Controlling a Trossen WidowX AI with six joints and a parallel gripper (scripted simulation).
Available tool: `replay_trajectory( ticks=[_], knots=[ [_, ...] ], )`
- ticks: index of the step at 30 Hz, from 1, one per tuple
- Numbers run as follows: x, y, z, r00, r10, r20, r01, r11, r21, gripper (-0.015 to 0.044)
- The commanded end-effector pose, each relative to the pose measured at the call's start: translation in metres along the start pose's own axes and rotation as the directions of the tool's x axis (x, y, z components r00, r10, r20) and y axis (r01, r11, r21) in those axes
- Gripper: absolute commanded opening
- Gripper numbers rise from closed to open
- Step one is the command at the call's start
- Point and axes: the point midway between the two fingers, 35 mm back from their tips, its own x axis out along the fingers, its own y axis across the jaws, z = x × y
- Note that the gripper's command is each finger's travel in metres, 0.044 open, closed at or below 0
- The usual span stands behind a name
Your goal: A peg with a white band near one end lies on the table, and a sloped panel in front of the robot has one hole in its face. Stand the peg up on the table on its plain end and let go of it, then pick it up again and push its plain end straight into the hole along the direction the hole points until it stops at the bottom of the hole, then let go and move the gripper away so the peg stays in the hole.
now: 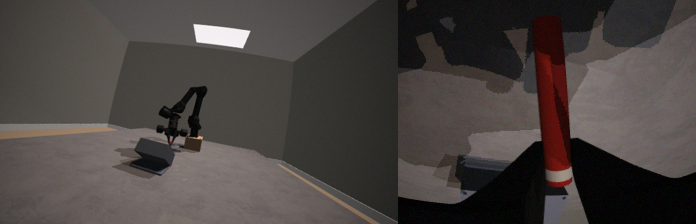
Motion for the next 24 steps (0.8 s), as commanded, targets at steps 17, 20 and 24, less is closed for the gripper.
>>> replay_trajectory(
  ticks=[17, 20, 24],
  knots=[
    [-0.010, -0.001, 0.010, 0.986, -0.003, -0.169, 0.002, 1.000, -0.006, 0.0049],
    [-0.011, -0.001, 0.011, 0.981, -0.003, -0.194, 0.002, 1.000, -0.006, 0.0049],
    [-0.013, -0.001, 0.014, 0.974, -0.004, -0.228, 0.002, 1.000, -0.006, 0.0049]
  ],
)
